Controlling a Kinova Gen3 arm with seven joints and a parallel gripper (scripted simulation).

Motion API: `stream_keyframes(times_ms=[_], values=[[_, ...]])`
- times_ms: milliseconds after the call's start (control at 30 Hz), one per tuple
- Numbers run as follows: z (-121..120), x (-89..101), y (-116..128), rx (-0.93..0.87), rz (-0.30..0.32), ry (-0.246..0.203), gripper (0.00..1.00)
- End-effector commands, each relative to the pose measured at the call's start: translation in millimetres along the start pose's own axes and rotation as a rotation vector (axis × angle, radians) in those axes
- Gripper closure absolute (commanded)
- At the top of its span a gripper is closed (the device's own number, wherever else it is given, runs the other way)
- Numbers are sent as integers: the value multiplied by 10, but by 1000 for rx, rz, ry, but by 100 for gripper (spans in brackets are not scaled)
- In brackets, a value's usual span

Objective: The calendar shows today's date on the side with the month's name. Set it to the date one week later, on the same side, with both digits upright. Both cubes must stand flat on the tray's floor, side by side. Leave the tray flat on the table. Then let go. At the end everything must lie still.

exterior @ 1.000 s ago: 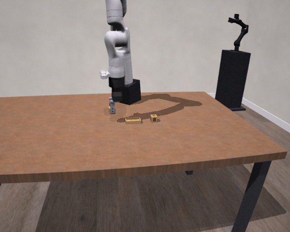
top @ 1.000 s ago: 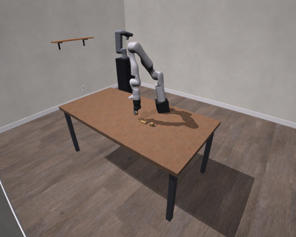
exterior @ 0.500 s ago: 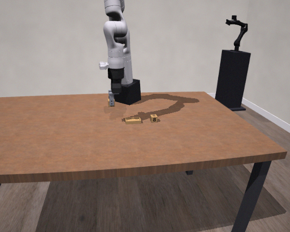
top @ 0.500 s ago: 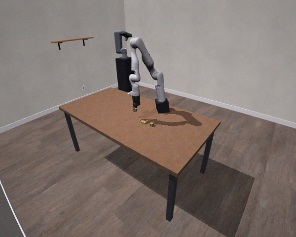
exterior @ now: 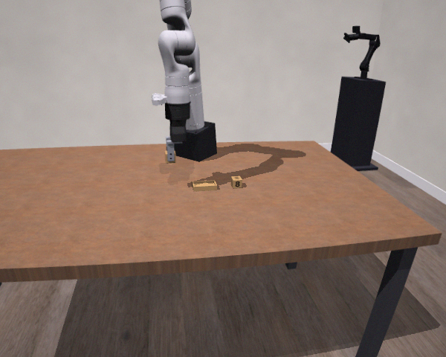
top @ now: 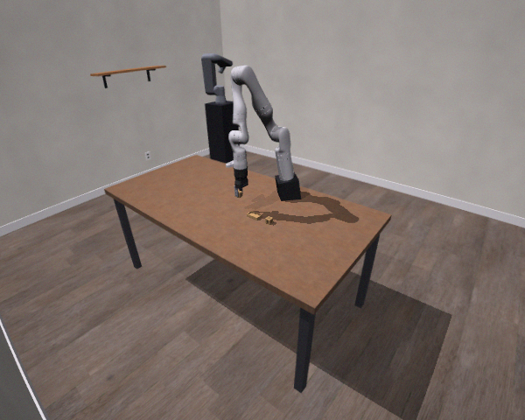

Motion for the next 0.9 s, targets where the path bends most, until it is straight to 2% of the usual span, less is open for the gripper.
stream_keyframes(times_ms=[0, 100, 167, 400, 500, 600, 867], values=[[-18, 7, 51, 2, 0, -2, 40], [-56, 20, 231, 0, -1, -1, 40], [-56, 20, 231, 0, -1, -1, 40], [-107, 81, 937, -7, -2, 0, 40], [-90, 105, 1159, -10, -1, -1, 40], [-79, 115, 1252, -11, 0, -2, 40], [-78, 116, 1261, -11, 0, -2, 40]])
Point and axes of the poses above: the point where the finger pads meet when closed, its own x axis back along the fingers, its own z axis across the jaws, y = z × x, the point moved 9 cm from there along x, back along the fingers, and after that the axes turned 3 degrees about x, right-handed, at the moved point
